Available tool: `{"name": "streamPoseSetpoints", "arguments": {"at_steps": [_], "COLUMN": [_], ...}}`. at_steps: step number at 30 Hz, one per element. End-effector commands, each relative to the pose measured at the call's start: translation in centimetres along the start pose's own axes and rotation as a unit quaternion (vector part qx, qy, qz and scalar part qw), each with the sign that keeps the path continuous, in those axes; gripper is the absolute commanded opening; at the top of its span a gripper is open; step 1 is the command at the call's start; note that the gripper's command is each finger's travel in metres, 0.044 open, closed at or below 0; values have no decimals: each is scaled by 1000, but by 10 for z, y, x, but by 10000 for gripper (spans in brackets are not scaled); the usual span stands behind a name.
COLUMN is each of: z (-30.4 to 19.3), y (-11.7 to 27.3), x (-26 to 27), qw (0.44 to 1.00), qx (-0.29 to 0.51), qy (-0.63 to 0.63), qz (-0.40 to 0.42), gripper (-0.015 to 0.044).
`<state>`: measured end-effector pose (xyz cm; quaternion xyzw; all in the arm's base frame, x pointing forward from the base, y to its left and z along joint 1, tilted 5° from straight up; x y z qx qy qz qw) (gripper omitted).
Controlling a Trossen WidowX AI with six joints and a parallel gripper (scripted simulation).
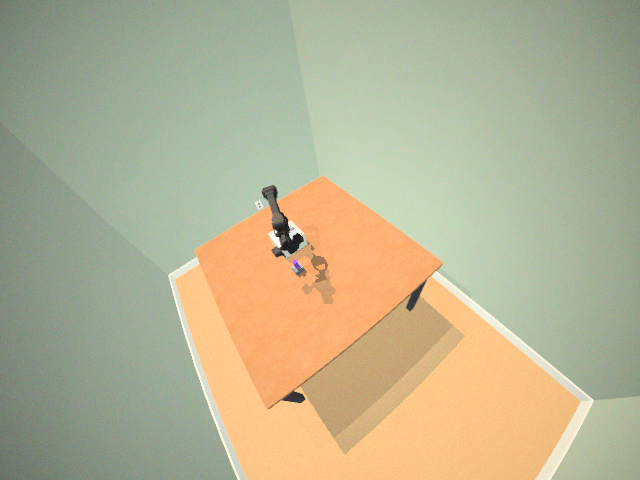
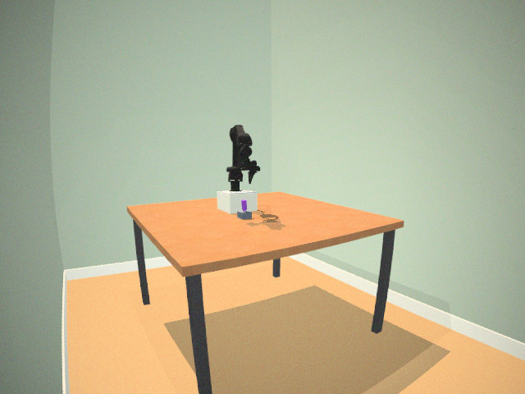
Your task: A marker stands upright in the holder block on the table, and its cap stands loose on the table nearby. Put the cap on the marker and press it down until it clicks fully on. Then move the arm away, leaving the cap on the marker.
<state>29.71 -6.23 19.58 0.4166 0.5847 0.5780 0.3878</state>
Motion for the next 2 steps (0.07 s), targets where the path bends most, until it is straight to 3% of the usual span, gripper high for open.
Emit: {"name": "streamPoseSetpoints", "arguments": {"at_steps": [1, 2], "z": [0, 0], "y": [0, 0], "x": [0, 0], "qw": [1000, 1000], "qx": [1, 1], "qy": [1, 1], "qz": [0, 0], "gripper": [440, 440]}}
Point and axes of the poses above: the point midway between the two fingers, 35 mm back from their tips, its own y axis back along the fingers, its own x axis across the jaws, z = x × y, the point moved 10 cm from there along y, back along the fingers, and after that the axes turned 15 degrees about y, right-handed, at the moved point
